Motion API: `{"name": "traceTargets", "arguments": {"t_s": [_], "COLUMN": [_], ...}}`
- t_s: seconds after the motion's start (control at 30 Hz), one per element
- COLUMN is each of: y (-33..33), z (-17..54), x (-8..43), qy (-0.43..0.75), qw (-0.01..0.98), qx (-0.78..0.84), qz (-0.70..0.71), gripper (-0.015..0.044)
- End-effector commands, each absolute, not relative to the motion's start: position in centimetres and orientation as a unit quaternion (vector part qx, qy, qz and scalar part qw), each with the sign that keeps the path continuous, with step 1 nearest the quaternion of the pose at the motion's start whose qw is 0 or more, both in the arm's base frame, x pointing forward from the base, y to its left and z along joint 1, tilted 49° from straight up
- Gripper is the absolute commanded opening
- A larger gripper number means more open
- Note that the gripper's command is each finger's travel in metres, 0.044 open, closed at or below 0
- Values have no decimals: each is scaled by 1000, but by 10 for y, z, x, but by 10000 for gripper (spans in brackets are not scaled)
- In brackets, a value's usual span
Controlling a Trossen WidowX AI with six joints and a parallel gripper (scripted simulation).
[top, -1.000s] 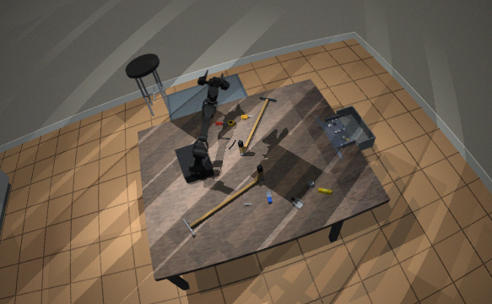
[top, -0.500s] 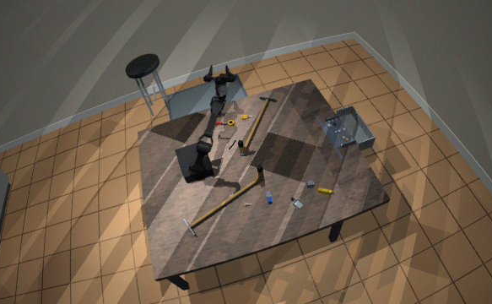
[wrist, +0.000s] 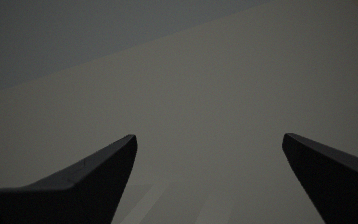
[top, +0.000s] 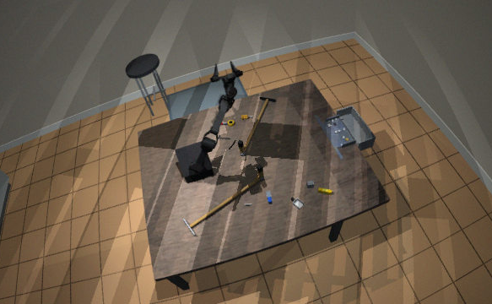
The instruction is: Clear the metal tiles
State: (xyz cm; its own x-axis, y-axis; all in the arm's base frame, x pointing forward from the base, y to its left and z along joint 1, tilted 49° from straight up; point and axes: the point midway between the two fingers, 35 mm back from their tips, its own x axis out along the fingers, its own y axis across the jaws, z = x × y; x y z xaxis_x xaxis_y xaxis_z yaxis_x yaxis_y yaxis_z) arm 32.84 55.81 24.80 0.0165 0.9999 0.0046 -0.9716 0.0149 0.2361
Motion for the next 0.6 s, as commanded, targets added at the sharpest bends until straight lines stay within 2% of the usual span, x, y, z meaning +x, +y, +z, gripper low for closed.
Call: {"name": "traceTargets", "arguments": {"t_s": [0.0, 0.57], "y": [556, 530], "z": [249, 264], "x": [336, 360], "qy": [65, -22], "qw": [688, 606], "qx": [91, 74], "qz": [717, 792], "gripper": [440, 440]}}
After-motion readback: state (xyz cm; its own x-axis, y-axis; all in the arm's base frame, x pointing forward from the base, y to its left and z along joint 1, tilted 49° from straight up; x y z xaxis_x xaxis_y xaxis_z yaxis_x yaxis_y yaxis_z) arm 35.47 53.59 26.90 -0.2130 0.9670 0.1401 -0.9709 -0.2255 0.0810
